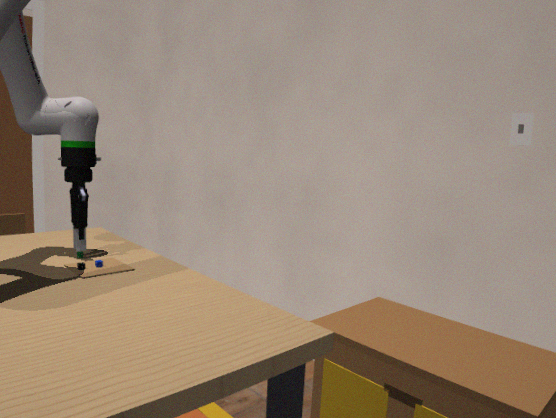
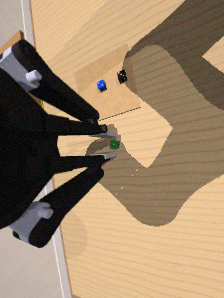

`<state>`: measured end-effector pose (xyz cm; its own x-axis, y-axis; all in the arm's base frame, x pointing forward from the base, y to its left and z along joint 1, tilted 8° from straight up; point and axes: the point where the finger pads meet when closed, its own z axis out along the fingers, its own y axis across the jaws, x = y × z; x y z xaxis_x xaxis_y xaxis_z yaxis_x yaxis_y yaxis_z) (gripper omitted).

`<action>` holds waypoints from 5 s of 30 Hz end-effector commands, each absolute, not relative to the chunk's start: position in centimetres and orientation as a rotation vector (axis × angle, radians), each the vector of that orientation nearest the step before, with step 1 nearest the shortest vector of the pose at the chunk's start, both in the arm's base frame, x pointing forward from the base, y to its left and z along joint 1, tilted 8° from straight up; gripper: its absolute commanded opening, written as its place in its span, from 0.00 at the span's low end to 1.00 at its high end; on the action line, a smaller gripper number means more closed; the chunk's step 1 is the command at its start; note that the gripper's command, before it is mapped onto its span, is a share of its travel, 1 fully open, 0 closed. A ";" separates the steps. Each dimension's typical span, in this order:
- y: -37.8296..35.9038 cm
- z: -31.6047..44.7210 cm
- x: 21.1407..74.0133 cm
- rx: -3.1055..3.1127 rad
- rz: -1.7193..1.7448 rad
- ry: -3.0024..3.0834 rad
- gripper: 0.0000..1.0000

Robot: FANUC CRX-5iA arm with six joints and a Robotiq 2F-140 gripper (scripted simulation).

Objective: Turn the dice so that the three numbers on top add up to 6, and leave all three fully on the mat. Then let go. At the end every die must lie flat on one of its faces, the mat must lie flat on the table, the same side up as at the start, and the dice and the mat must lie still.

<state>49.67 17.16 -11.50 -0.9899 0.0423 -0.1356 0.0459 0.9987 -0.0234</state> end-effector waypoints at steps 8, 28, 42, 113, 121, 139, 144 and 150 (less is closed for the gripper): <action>17.2 -11.5 49.7 0.067 -0.040 3.005 0.19; 17.2 -11.5 49.7 0.067 -0.040 3.005 0.19; 17.1 -12.6 49.8 0.067 -0.040 3.005 0.19; 17.1 -13.7 50.0 0.067 -0.040 3.005 0.07; 17.1 -13.7 50.0 0.067 -0.040 3.005 0.07; 17.2 -8.9 49.3 0.067 -0.040 3.005 0.07; 17.3 -6.7 49.0 0.067 -0.040 3.005 0.07; 17.4 -3.9 48.7 0.067 -0.040 3.005 0.07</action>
